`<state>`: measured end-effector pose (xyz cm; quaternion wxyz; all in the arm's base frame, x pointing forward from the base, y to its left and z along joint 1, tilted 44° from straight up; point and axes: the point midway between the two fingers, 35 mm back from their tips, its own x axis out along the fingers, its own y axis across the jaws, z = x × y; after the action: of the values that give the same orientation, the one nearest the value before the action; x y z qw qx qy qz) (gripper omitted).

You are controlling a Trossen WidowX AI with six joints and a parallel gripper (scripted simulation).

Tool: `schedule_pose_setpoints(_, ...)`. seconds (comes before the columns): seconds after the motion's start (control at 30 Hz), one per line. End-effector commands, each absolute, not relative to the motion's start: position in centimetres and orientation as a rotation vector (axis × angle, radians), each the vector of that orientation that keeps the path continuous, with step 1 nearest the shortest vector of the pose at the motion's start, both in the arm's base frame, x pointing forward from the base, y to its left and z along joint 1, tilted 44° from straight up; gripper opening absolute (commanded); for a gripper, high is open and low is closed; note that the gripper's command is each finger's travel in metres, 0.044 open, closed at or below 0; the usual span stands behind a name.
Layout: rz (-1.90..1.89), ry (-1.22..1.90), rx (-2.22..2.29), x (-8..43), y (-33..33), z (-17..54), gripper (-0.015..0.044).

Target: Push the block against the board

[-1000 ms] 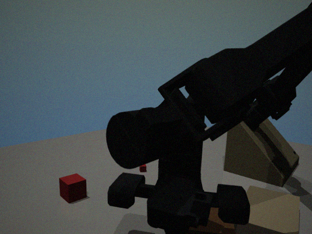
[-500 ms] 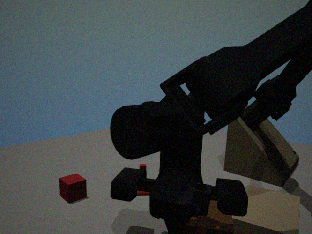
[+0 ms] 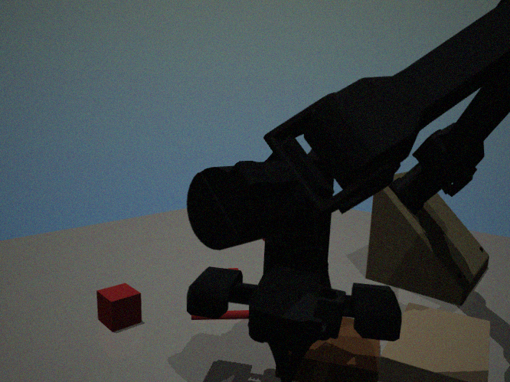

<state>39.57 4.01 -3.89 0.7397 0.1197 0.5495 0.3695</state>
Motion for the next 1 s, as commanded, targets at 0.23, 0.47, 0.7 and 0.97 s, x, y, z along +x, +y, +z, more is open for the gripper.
schedule_pose_setpoints(0.23,0.815,1.213,0.26,38.2,3.9,-4.5,0.0)
schedule_pose_setpoints(0.47,0.815,1.214,0.26,37.4,3.7,-4.8,0.0)
schedule_pose_setpoints(0.7,0.815,1.214,0.26,36.7,3.5,-5.1,0.0)
schedule_pose_setpoints(0.97,0.815,1.215,0.26,36.0,3.4,-5.3,0.0)
